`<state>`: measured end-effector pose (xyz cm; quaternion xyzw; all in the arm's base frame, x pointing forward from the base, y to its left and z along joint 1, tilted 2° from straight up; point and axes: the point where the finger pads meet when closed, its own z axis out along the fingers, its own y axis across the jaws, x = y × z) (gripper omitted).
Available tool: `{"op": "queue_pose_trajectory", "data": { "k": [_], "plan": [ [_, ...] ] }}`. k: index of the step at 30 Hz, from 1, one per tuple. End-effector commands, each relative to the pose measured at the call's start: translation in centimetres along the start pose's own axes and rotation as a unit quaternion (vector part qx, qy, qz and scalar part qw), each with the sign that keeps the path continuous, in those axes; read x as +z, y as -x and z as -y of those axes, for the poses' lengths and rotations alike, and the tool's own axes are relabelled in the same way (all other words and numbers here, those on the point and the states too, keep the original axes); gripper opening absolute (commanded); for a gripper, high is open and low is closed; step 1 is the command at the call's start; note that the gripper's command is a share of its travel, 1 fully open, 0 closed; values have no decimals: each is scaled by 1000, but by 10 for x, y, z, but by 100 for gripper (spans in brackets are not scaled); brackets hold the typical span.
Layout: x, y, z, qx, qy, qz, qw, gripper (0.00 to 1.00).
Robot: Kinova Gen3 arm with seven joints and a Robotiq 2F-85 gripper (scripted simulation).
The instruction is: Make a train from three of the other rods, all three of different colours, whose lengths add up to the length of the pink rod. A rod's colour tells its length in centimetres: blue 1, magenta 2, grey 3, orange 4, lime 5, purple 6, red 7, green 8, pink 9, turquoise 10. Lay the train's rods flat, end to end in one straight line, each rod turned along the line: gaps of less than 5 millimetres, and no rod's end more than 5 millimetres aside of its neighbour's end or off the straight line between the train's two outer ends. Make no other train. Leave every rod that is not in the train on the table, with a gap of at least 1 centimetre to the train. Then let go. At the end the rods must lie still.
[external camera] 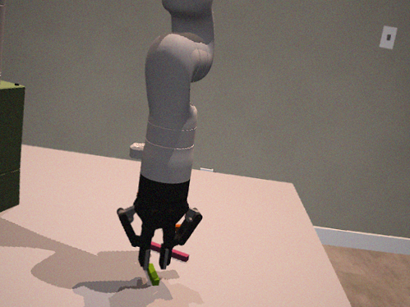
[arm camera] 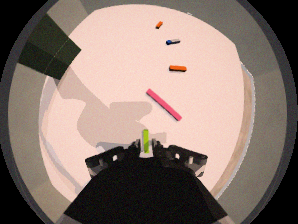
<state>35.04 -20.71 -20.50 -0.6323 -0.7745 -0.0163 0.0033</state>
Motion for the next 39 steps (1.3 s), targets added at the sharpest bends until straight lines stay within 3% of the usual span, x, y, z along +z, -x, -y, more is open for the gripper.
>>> {"op": "queue_pose_trajectory", "data": {
  "k": [1,39],
  "plan": [
    [-1,1,-1,0,1,1,1000,24],
    [4,1,-1,0,1,1,1000,24]
  ]
}}
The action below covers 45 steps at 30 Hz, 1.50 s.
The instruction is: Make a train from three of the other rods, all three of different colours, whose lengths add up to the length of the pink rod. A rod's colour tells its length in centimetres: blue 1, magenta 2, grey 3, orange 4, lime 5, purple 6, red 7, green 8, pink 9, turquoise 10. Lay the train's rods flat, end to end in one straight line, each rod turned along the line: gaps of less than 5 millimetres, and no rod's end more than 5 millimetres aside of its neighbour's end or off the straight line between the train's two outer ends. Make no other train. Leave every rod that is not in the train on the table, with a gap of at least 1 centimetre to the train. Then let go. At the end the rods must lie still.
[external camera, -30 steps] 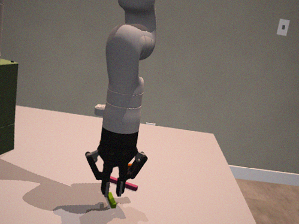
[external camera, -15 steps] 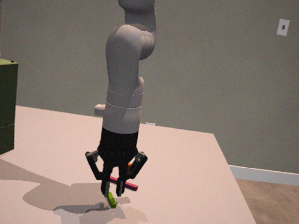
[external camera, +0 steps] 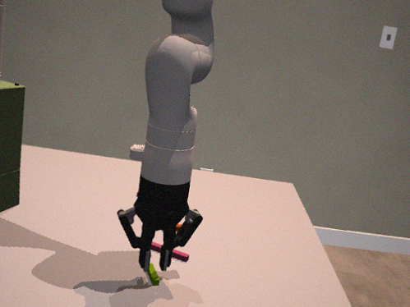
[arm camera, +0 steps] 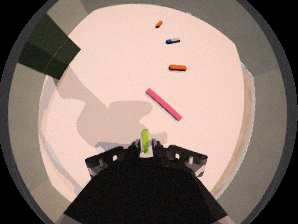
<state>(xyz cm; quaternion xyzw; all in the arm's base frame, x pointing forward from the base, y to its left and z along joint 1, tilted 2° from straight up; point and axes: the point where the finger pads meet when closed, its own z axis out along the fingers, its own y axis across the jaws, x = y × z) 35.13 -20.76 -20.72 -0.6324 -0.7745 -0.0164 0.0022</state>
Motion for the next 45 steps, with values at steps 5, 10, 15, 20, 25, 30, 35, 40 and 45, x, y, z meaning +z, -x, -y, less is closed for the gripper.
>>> {"op": "queue_pose_trajectory", "data": {
  "k": [5,10,15,20,25,30,35,40,45],
  "plan": [
    [7,0,0,0,0,0,1000,24],
    [10,0,0,0,0,0,1000,24],
    [13,0,0,0,0,0,1000,24],
    [14,0,0,0,0,0,1000,24],
    [14,0,0,0,0,0,1000,24],
    [14,0,0,0,0,0,1000,24],
    [14,0,0,0,0,0,1000,24],
    [14,0,0,0,0,0,1000,24],
    [14,0,0,0,0,0,1000,24]
  ]
}}
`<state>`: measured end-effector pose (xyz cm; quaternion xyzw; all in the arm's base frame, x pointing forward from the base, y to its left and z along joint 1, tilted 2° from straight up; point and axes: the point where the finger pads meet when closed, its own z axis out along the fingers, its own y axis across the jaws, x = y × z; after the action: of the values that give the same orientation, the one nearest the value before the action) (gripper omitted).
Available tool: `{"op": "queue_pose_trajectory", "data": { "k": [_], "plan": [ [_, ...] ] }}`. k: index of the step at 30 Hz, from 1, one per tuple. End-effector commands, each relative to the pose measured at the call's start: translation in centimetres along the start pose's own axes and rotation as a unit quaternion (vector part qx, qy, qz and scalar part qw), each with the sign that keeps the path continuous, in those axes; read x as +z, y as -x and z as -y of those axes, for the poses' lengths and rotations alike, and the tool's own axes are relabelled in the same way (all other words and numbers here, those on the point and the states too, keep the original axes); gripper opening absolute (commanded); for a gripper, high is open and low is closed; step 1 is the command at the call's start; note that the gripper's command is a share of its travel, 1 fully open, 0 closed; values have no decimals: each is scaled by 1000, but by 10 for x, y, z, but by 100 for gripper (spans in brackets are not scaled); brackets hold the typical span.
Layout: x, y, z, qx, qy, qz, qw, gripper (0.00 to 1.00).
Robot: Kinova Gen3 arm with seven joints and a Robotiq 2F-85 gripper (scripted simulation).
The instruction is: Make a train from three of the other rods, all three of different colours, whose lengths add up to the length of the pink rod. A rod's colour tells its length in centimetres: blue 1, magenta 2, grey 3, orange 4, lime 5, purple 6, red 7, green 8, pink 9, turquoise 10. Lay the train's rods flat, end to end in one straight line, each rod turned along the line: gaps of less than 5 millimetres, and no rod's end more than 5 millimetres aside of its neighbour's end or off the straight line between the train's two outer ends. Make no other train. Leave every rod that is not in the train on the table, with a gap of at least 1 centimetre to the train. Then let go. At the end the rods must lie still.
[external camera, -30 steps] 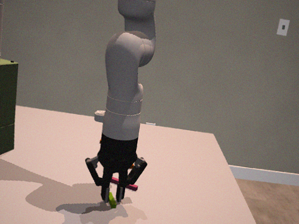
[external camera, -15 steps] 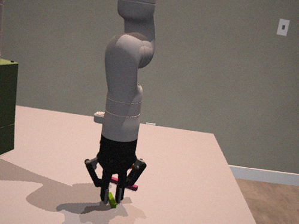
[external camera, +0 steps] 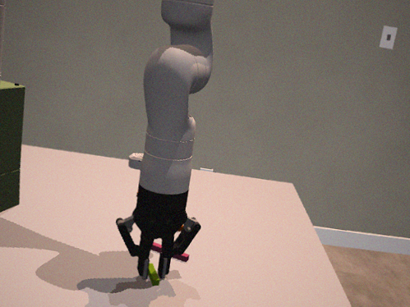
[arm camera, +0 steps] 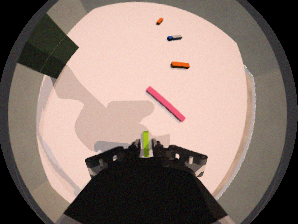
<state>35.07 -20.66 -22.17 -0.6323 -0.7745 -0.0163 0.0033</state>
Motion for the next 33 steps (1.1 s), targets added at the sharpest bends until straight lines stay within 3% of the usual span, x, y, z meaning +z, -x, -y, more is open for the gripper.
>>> {"op": "queue_pose_trajectory", "data": {
  "k": [1,10,11,33],
  "plan": [
    [-1,1,-1,0,1,1,1000,24],
    [-1,1,-1,0,1,1,1000,24],
    [-1,1,-1,0,1,1,1000,5],
    [-1,1,-1,0,1,1,1000,5]
  ]
}}
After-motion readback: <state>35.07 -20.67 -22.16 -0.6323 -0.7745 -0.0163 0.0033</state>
